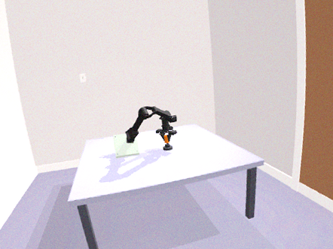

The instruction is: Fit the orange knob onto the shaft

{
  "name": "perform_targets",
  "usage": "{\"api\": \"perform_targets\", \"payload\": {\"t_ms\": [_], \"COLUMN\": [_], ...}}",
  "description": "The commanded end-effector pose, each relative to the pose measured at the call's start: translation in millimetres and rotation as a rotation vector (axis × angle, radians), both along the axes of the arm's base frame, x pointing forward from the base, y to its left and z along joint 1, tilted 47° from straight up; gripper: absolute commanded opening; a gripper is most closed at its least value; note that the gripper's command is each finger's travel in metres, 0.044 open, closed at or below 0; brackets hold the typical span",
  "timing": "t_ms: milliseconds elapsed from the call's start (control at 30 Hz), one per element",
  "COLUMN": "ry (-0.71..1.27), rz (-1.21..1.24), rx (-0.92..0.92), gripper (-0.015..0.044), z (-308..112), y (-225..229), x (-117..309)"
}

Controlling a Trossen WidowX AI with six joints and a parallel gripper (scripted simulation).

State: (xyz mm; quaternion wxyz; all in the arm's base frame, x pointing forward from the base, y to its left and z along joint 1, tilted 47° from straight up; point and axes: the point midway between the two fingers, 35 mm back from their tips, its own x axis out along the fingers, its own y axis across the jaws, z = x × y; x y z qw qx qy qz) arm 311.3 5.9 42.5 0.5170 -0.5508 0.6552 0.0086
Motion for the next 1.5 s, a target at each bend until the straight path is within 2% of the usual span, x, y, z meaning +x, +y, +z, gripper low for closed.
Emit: {"api": "perform_targets", "payload": {"t_ms": [0,667,933,1467], "ry": [0.002,0.002,0.151,0.151], "rz": [0.007,0.007,0.151,0.151], "rx": [0.0,0.0,-0.03,-0.03], "gripper": [0.0,0.0,0.0,0.0], "z": [0.4,2.6,1.6,-1.5], "y": [1.5,2.4,2.3,-0.8], "x": [1.6,0.8,2.0,-0.2]}}
